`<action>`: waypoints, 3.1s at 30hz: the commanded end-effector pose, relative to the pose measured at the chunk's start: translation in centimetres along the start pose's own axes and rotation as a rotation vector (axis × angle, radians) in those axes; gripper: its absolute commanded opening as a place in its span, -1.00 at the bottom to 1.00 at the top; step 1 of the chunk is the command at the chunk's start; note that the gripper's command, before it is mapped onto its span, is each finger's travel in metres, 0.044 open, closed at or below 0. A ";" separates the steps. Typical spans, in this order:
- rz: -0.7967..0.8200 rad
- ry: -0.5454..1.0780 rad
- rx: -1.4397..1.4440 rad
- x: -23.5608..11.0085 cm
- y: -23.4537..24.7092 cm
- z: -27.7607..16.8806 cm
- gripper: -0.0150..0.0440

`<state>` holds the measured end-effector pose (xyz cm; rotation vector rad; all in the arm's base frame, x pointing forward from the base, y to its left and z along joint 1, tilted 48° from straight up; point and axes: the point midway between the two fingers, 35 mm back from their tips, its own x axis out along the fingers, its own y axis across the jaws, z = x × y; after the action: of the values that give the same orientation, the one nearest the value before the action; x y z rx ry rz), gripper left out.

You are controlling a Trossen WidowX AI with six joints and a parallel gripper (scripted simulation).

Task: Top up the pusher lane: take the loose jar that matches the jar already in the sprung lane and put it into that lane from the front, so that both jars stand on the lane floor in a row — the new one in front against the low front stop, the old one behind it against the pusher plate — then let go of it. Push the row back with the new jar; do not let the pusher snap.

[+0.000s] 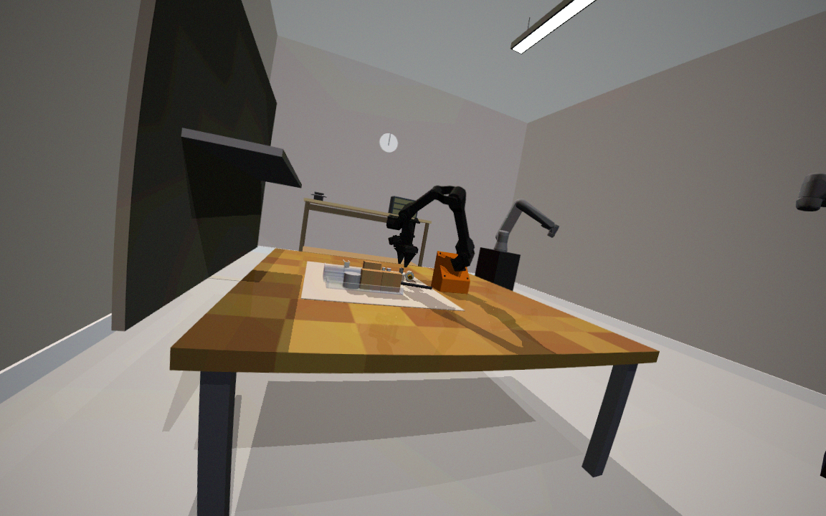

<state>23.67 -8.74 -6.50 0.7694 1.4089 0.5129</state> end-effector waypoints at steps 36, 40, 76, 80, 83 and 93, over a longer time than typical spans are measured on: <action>0.006 -0.006 0.009 5.1 0.2 0.0 0.29; 0.006 -0.006 0.009 5.1 0.2 0.0 0.06; -0.008 -0.008 0.009 -3.2 3.8 2.1 -0.49; -0.005 -0.009 0.007 -2.1 5.4 3.0 -0.49; 0.000 -0.008 0.005 -1.2 6.7 3.6 -0.49; 0.008 -0.006 0.001 0.7 8.3 4.1 -0.49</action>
<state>28.85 -3.99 -0.61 0.7659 1.3975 0.5179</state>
